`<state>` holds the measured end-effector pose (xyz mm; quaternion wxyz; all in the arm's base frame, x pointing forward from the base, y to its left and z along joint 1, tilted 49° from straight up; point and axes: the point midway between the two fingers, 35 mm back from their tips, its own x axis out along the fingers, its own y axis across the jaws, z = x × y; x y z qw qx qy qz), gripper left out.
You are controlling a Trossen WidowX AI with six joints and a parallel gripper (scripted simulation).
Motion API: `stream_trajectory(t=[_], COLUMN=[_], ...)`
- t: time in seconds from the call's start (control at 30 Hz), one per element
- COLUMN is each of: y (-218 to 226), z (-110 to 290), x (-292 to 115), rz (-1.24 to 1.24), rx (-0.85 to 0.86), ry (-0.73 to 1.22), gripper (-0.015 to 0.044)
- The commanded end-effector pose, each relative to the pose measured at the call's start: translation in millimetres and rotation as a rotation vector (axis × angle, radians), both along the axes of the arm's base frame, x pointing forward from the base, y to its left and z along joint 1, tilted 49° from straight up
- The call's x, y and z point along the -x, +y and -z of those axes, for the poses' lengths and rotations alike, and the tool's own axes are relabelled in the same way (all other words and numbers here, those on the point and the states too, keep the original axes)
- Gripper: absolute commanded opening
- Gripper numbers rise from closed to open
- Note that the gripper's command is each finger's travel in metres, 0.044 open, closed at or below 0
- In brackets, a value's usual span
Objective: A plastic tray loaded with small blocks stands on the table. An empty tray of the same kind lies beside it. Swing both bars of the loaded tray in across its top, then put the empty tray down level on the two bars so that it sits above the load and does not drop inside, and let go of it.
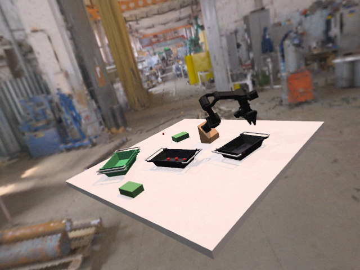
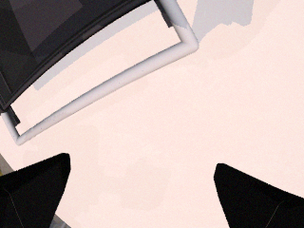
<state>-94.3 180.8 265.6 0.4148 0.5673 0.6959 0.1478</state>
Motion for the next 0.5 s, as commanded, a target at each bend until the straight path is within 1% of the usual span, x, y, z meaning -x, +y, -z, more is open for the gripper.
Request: stream_trajectory(t=[0.0, 0.23, 0.37, 0.47], y=[0.0, 0.3, 7.8, 18.6], z=[0.0, 0.0, -0.7, -5.4], x=[0.0, -0.6, -14.4, -15.7], rz=[0.000, 0.002, 0.051, 0.053], rx=[0.000, 0.000, 0.004, 0.034], ry=[0.000, -0.002, -0.050, -0.095], gripper=[0.0374, 0.0190, 0.0085, 0.0085])
